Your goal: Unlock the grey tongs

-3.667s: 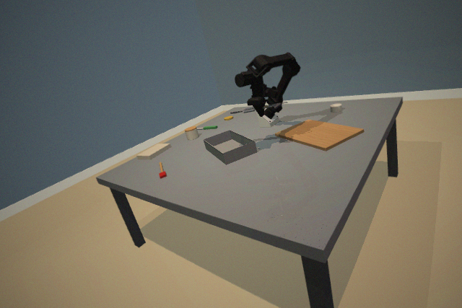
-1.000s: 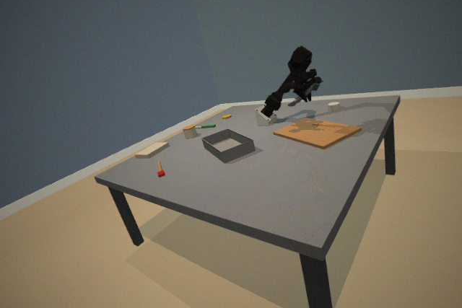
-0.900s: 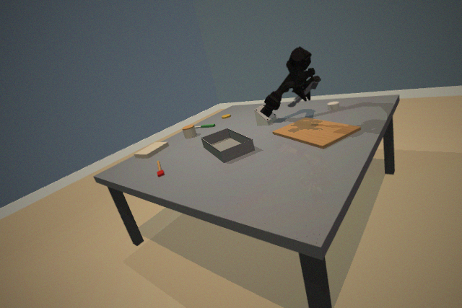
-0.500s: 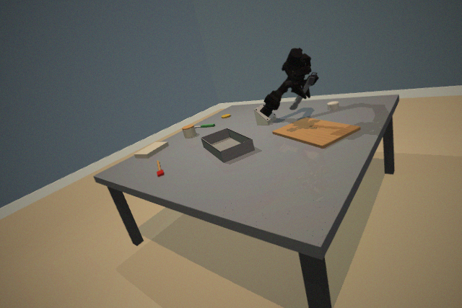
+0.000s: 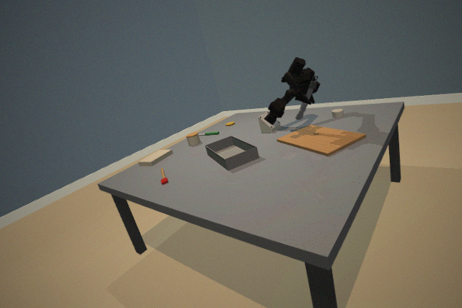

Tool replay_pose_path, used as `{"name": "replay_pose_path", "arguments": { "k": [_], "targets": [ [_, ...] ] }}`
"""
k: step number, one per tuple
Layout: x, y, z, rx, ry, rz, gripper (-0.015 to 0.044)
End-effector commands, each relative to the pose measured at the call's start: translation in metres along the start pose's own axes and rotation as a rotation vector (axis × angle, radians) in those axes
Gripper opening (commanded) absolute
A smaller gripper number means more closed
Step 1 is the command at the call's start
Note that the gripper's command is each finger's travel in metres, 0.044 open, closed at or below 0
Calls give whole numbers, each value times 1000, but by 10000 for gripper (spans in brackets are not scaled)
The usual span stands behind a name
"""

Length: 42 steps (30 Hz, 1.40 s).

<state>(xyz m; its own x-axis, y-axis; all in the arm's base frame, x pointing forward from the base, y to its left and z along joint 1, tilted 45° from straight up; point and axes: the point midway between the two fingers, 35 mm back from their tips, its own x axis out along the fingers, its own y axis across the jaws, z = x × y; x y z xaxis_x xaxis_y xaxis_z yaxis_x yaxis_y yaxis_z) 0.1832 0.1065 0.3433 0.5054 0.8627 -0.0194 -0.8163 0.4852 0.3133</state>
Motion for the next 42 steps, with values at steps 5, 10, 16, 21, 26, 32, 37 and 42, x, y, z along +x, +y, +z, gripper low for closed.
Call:
{"name": "replay_pose_path", "arguments": {
  "k": [5,10,16,21,26,32,37,42],
  "targets": [
    [-8,9,-14,-16,-40,41,-150],
    [-9,10,-15,-18,-42,44,-150],
    [-9,10,-15,-18,-42,44,-150],
    [-9,10,-15,-18,-42,44,-150],
    [-9,10,-15,-18,-42,44,-150],
    [-9,10,-15,-18,-42,44,-150],
    [-9,10,-15,-18,-42,44,-150],
    [-9,10,-15,-18,-42,44,-150]
  ]
}}
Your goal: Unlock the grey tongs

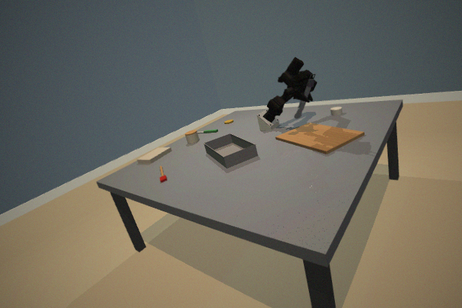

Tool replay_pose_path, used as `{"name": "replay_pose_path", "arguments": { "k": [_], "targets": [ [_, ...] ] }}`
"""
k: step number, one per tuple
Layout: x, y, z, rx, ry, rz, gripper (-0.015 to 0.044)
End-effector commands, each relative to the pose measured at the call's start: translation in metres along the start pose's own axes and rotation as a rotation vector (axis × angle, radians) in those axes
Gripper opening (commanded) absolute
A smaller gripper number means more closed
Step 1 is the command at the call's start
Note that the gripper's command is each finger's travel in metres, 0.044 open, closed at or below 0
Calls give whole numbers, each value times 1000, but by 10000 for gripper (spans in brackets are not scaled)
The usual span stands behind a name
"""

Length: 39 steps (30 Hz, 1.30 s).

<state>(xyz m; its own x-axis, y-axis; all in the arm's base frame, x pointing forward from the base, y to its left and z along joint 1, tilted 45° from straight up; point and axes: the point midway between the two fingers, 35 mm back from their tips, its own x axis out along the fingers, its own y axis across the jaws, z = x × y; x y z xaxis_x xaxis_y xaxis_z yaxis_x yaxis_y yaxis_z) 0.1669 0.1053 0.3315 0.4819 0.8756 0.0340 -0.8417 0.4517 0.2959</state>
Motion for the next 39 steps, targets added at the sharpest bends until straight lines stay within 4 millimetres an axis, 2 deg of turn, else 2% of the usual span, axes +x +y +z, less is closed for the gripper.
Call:
{"name": "replay_pose_path", "arguments": {
  "k": [1,23,39],
  "targets": [
    [0,1,0,0,0,3,-150],
    [17,-16,23,26,104,-76,-150],
    [29,-21,23,16,317,-109,-150]
  ]
}}
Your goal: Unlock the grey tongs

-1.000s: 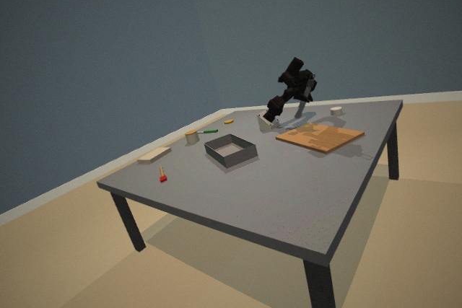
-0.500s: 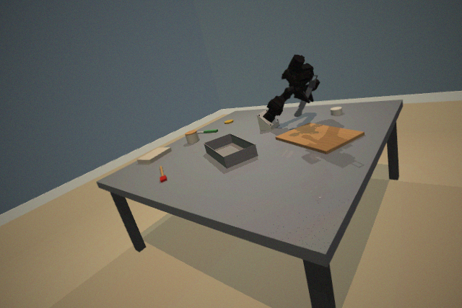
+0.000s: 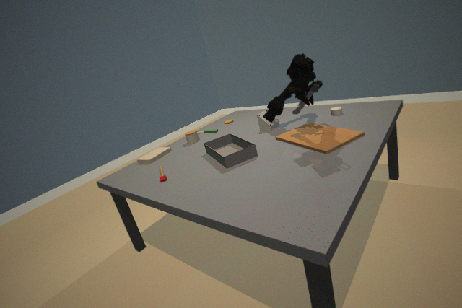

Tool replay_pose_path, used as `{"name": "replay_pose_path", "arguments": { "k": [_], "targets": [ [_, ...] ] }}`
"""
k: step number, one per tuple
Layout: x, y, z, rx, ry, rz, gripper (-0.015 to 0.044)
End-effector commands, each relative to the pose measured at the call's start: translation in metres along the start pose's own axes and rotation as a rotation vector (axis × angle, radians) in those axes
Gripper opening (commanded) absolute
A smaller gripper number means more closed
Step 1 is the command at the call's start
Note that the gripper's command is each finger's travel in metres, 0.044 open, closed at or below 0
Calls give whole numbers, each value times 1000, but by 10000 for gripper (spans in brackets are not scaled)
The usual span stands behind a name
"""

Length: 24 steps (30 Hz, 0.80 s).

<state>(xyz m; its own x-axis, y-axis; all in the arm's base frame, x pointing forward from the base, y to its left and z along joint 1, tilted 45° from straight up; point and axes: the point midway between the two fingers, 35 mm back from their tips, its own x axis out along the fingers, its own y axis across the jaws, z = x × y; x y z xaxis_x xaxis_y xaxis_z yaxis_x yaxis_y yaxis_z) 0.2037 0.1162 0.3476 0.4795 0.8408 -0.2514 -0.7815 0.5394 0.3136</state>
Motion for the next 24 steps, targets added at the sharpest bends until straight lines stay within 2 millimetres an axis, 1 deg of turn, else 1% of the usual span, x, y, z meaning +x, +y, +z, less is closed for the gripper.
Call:
{"name": "replay_pose_path", "arguments": {
  "k": [1,13,24],
  "targets": [
    [2,1,1,-19,63,-9,-150],
    [4,9,-8,-66,276,18,-150],
    [-1,23,-18,-126,479,89,-150]
  ]
}}
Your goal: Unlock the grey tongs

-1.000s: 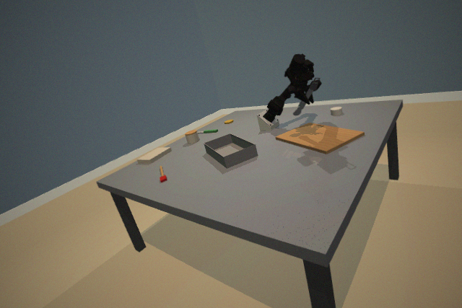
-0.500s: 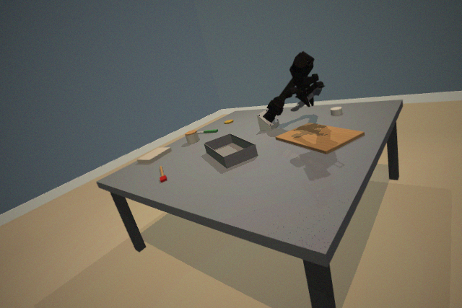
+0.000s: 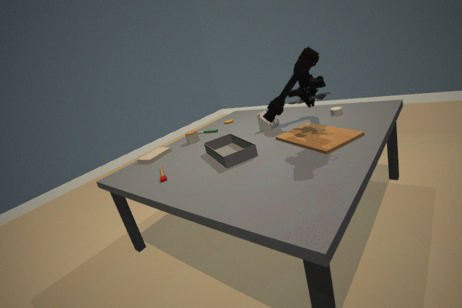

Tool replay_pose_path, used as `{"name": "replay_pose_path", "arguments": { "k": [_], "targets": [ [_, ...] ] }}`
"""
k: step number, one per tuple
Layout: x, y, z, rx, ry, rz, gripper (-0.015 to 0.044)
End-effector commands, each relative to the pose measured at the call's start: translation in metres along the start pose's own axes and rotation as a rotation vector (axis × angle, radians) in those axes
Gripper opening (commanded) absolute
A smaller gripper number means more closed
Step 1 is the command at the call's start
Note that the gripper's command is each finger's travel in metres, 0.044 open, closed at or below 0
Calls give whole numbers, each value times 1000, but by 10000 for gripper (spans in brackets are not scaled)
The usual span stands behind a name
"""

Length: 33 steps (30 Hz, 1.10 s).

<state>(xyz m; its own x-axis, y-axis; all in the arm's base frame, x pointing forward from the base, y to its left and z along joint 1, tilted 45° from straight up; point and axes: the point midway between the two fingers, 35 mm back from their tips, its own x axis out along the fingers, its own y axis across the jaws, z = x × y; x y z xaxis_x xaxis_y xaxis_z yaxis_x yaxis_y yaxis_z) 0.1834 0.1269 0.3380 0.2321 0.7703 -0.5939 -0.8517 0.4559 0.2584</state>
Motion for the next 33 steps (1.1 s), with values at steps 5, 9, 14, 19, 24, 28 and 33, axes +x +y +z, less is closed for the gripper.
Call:
{"name": "replay_pose_path", "arguments": {
  "k": [5,9,14,19,24,28,33],
  "targets": [
    [-2,5,-2,-28,56,17,-150],
    [-2,5,-2,-28,56,17,-150],
    [2,4,-3,-27,62,18,-150],
    [9,2,-4,-24,73,20,-150],
    [16,1,-4,-21,84,22,-150],
    [22,0,-5,-18,91,23,-150],
    [29,-1,-6,-15,101,25,-150]
  ]
}}
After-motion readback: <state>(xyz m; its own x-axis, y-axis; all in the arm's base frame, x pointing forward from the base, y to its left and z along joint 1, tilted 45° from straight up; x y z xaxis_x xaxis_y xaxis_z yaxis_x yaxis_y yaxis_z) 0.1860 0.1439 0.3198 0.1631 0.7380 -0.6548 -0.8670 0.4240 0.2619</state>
